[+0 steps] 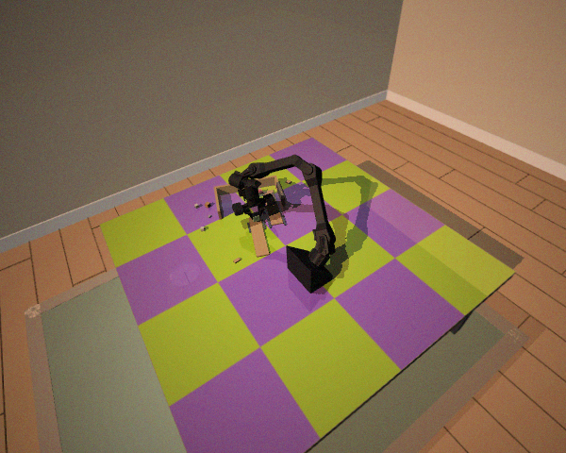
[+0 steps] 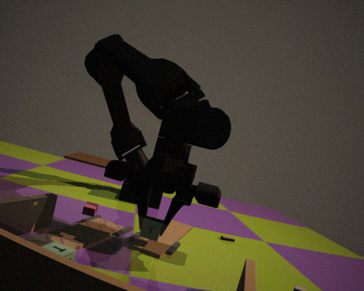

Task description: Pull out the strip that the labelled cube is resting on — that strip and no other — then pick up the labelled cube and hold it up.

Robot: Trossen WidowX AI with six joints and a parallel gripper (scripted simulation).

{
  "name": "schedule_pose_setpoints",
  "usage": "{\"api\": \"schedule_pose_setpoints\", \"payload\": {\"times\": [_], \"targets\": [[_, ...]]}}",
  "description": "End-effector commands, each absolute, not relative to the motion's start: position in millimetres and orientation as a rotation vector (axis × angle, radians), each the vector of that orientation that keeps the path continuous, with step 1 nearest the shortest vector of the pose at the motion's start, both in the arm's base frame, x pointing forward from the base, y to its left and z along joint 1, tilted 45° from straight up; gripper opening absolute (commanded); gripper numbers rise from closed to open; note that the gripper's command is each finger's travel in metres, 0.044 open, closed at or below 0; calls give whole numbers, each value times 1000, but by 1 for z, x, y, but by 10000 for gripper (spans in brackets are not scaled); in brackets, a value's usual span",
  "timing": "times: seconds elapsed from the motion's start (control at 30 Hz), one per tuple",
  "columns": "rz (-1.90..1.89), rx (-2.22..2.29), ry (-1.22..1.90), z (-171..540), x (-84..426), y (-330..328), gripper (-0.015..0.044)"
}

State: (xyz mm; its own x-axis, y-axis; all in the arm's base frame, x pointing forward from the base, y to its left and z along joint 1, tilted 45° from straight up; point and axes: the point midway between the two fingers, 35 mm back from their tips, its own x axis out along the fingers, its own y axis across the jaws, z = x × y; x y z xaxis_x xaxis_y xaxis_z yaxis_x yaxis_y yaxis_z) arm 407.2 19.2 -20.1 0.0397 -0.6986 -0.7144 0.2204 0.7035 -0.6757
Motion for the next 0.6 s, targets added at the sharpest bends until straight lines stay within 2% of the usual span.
{"api": "schedule_pose_setpoints", "payload": {"times": [0.0, 0.57], "targets": [[-735, -435, 1358, -12, 392, 28, 0], [-734, -441, 1361, 1, 343, 37, 0]]}}
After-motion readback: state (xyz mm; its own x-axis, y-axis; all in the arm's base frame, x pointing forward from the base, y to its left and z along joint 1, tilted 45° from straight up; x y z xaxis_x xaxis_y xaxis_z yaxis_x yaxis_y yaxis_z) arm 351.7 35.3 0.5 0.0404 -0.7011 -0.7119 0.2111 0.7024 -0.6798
